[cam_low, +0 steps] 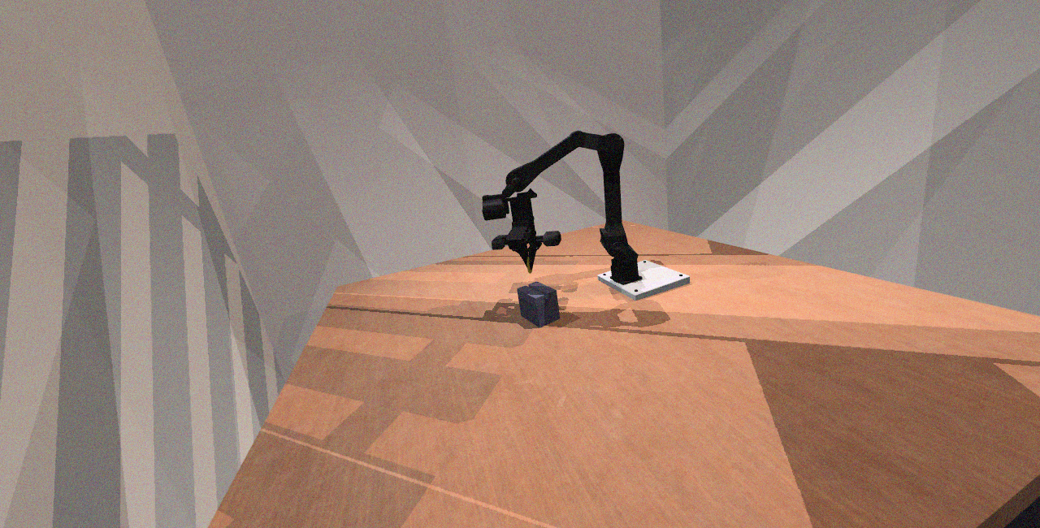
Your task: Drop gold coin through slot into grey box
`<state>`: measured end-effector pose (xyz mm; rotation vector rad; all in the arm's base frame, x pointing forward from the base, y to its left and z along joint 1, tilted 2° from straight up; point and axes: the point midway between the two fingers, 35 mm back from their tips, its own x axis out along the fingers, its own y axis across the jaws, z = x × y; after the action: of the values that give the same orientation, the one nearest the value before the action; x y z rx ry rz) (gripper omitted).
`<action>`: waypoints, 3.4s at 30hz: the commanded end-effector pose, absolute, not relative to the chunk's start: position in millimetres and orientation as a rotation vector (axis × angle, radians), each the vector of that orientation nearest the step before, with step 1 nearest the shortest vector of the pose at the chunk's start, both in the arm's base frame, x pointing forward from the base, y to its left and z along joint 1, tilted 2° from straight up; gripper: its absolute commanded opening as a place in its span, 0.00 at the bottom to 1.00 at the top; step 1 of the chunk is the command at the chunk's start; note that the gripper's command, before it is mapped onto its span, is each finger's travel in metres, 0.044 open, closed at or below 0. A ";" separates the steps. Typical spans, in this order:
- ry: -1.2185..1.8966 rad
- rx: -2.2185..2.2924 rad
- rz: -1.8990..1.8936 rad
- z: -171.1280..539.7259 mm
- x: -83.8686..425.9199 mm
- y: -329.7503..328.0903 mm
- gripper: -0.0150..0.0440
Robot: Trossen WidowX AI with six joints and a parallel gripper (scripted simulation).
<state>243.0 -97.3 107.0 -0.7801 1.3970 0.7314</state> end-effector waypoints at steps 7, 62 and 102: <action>1.397 -0.786 0.731 132.7 239.7 -96.9 0.25; 1.070 -1.409 1.329 135.8 263.0 -51.3 0.25; 1.066 -1.395 1.328 136.5 277.4 38.2 0.25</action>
<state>277.1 37.8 136.1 -1.3970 1.0635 1.3315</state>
